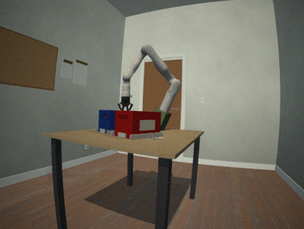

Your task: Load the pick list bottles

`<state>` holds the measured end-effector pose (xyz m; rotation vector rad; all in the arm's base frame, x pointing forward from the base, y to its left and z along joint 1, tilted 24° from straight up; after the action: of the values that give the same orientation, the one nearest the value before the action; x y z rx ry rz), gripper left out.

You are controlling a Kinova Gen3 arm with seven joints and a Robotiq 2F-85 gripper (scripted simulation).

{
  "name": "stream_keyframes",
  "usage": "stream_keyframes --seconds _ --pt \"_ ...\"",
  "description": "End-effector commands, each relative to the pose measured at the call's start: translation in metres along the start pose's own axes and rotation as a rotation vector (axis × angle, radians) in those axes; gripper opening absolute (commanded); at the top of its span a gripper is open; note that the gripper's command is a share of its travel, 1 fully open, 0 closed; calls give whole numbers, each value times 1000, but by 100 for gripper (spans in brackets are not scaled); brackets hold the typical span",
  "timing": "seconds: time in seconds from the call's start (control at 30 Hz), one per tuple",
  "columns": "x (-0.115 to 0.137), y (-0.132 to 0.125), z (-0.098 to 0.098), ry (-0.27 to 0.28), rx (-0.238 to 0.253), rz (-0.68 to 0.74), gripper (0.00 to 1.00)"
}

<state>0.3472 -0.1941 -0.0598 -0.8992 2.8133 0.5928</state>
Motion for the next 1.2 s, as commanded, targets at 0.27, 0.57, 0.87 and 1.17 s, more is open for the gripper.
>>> stream_keyframes --seconds 0.27,0.57,0.87,1.17 --pt "0 -1 -1 0 2 0 33" --pt "0 -1 -1 0 2 0 33" --pt "0 -1 -1 0 2 0 33" --pt "0 -1 -12 0 2 0 10"
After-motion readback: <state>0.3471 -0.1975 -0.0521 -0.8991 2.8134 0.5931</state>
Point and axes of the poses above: the point where the finger pads meet when closed, its own z axis out along the fingers, its own y axis across the jaws, x = y × z, the point moved 6 cm from there along -z, back along the fingers, and after that the axes turned 9 degrees about -z, right-handed, at the moved point
